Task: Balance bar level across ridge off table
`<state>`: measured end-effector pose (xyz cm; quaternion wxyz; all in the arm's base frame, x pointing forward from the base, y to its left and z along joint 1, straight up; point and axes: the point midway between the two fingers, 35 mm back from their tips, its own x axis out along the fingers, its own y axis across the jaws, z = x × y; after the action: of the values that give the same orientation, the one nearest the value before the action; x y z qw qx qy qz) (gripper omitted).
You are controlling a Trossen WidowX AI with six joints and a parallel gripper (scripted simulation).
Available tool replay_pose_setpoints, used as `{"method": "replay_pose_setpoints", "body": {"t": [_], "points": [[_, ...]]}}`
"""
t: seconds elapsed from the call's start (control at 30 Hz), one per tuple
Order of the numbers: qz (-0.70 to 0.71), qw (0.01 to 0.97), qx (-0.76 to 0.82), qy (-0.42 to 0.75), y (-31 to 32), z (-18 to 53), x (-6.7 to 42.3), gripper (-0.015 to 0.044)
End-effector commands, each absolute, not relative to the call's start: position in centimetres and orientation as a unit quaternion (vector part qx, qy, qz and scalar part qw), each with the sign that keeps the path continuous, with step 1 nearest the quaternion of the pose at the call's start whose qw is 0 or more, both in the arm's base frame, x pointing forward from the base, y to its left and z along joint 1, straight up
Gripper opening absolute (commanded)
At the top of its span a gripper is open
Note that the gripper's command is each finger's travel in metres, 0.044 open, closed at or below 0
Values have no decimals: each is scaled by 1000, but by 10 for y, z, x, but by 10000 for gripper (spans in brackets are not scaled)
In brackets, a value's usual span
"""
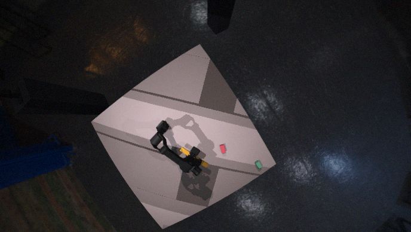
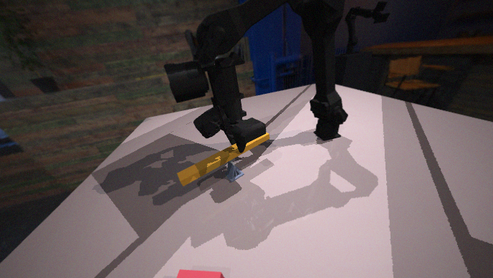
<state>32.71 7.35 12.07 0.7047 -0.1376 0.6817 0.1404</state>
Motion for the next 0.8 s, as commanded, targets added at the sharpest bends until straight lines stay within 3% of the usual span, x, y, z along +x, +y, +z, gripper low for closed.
{"method": "replay_pose_setpoints", "body": {"t": [0.0,0.77], "points": [[141,703,-141,682,72,115,327,0],[142,703,-142,682,71,107,327,0]]}}
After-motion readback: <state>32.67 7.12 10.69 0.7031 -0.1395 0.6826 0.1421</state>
